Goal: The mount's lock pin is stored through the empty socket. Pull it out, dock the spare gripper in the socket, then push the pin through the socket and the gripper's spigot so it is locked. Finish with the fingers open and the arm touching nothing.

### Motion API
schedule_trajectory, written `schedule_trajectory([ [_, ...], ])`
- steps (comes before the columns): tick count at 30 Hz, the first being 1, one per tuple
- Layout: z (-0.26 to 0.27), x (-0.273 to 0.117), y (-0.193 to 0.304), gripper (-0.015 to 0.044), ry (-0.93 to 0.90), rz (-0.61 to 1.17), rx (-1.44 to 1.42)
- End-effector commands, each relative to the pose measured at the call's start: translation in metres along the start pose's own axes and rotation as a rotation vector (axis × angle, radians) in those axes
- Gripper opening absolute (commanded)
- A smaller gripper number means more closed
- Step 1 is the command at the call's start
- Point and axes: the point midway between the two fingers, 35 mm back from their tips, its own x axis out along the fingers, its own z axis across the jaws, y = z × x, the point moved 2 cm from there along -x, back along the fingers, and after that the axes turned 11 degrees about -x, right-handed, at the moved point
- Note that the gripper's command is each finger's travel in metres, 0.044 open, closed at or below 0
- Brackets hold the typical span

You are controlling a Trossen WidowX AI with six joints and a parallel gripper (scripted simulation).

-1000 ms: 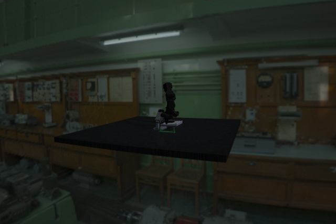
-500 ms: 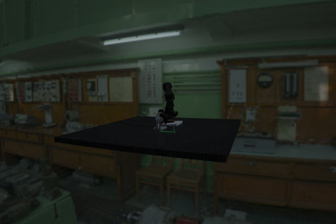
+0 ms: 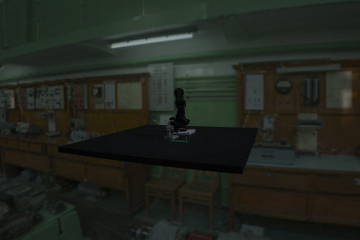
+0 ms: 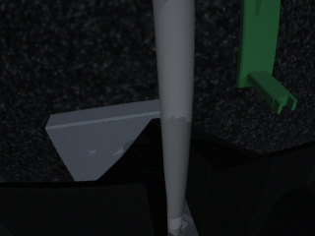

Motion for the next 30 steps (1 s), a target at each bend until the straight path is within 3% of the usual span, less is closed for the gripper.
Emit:
schedule_trajectory([
  [1,0.001,0.001,0.003,0.0000,0.000,0.005,-0.003],
  [25,0.003,0.004,0.014,0.0000,0.000,0.004,-0.003],
  [30,0.003,0.004,0.014,0.0131,-0.001,0.000,0.001],
])
